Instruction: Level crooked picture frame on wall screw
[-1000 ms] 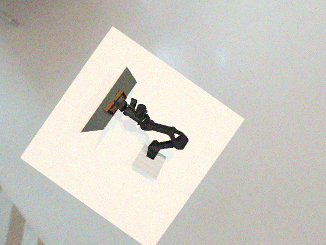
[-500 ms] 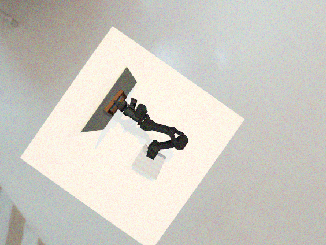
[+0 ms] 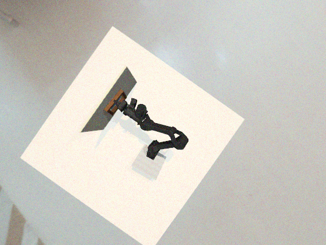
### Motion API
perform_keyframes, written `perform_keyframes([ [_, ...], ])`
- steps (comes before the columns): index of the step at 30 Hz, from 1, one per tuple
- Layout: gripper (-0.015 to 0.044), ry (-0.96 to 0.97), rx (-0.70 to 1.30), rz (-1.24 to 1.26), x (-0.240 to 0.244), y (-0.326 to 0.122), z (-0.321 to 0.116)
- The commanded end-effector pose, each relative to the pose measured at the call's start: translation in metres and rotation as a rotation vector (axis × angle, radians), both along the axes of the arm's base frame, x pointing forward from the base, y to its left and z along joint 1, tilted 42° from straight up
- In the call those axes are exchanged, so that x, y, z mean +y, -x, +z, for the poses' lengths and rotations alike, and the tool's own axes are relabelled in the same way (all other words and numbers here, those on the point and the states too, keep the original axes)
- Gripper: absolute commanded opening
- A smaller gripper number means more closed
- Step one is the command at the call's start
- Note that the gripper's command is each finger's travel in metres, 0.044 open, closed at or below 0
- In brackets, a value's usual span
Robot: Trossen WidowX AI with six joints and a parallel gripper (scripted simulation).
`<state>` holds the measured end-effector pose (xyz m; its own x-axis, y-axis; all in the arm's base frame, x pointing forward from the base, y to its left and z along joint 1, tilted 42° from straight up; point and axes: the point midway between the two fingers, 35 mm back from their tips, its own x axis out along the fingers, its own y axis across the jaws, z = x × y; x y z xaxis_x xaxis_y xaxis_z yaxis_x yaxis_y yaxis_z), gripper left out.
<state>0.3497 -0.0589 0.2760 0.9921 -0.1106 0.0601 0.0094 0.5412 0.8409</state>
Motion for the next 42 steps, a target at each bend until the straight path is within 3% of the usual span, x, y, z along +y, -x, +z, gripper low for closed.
perform_keyframes([
  [1, 0.0, 0.005, -0.008, 0.006, 0.0012, -0.0004, 0.002],
  [42, 0.0, 0.004, -0.008, 0.006, 0.0063, -0.0012, -0.0022],
])
